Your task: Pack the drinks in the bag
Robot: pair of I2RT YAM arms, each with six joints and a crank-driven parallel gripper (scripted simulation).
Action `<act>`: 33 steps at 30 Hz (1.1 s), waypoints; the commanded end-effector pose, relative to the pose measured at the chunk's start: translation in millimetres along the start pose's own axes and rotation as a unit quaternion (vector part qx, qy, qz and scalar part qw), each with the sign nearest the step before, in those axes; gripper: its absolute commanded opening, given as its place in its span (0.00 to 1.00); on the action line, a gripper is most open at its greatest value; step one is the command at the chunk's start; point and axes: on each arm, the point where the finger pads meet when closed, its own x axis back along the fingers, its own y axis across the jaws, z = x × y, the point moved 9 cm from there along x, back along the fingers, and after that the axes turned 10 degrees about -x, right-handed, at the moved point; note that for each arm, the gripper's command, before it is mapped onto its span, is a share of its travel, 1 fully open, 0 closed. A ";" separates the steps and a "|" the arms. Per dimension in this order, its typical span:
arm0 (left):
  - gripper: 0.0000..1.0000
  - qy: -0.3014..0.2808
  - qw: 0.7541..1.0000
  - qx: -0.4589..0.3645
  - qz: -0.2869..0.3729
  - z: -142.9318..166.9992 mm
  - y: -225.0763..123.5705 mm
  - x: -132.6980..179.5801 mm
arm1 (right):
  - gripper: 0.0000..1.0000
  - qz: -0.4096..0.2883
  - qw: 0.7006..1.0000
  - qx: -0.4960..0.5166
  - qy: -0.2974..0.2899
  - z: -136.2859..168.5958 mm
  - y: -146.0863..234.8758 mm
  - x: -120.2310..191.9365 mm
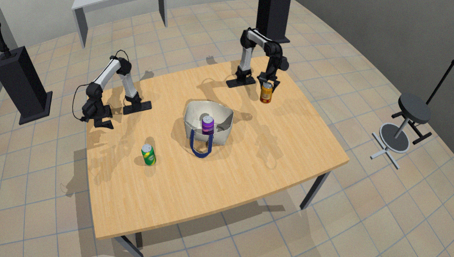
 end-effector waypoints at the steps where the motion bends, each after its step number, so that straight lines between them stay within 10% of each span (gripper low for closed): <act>1: 0.74 -0.020 1.000 0.000 -0.011 -13.8 0.1 26.3 | 1.00 -0.023 0.999 -0.005 -0.025 -0.9 -0.5 10.4; 33: 0.74 -0.037 0.998 -0.024 -0.038 -17.7 -0.2 35.9 | 1.00 -0.023 0.999 -0.005 -0.025 -0.9 -0.5 10.4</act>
